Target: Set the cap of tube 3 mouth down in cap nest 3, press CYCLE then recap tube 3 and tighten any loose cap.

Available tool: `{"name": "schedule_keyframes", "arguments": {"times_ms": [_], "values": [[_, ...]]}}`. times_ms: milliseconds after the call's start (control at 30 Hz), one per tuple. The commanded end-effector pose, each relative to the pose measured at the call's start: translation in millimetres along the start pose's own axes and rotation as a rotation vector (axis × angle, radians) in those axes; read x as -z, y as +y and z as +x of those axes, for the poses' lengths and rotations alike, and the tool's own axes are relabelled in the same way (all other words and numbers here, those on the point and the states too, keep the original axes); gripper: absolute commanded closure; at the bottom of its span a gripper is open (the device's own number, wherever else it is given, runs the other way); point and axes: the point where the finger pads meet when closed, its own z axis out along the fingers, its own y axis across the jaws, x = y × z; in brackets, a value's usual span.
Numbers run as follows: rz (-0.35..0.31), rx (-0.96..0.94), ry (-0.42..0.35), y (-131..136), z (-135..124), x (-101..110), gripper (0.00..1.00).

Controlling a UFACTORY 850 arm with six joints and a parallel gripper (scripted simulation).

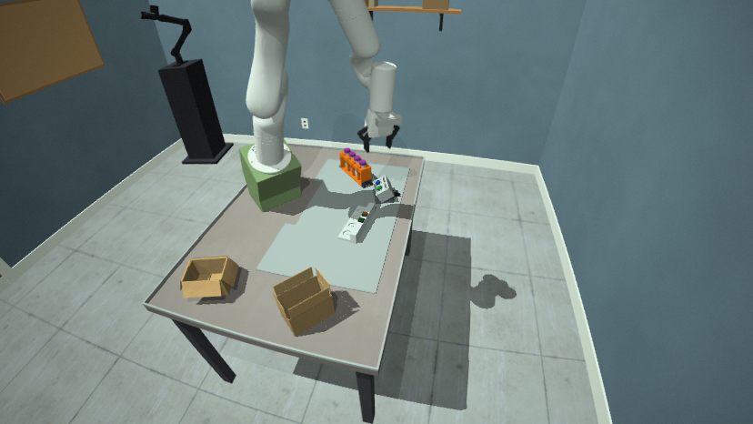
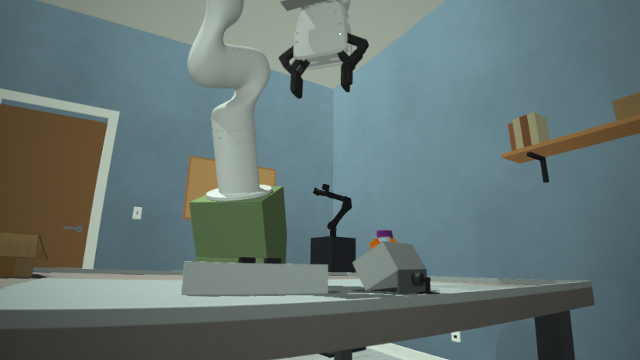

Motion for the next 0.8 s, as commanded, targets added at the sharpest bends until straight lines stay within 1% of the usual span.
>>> {"name": "schedule_keyframes", "arguments": {"times_ms": [0, 533, 567, 767], "values": [[0.001, 0.000, 0.001, -0.6, 0.3, 0.5, 0.00], [0.001, 0.000, 0.001, -0.6, 0.3, 0.5, 0.00], [0.001, 0.000, 0.001, -0.6, 0.3, 0.5, 0.54], [0.001, 0.000, 0.001, -0.6, 0.3, 0.5, 0.54]]}}
